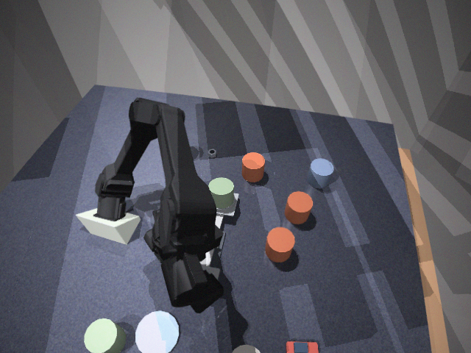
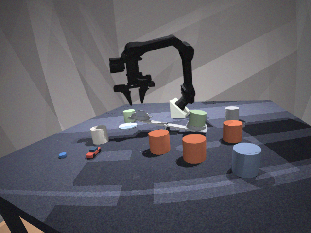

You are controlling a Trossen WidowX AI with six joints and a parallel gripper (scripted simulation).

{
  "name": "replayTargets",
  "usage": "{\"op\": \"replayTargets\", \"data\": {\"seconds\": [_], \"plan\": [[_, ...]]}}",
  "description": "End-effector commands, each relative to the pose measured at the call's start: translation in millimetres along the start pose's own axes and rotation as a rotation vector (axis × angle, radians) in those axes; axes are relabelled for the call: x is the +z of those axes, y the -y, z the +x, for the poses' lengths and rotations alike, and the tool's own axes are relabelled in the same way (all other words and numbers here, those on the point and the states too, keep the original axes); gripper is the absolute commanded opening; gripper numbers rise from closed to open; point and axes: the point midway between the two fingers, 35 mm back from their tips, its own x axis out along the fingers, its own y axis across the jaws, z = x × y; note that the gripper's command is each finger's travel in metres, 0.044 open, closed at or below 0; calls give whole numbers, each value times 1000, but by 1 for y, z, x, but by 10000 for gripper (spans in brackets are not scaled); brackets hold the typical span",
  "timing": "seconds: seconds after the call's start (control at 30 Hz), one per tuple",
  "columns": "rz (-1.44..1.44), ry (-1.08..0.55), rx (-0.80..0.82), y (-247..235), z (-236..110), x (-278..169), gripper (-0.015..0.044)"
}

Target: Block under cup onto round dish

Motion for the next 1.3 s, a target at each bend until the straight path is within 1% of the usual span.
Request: {"op": "replayTargets", "data": {"seconds": [0.0,0.1,0.33,0.47,1.27], "plan": [[-144,8,1,-2,-2,14,260],[-225,11,4,-3,-2,21,260],[-231,11,4,-3,-1,21,260],[-231,12,4,-3,12,21,260],[-232,13,4,-3,48,22,260]]}}
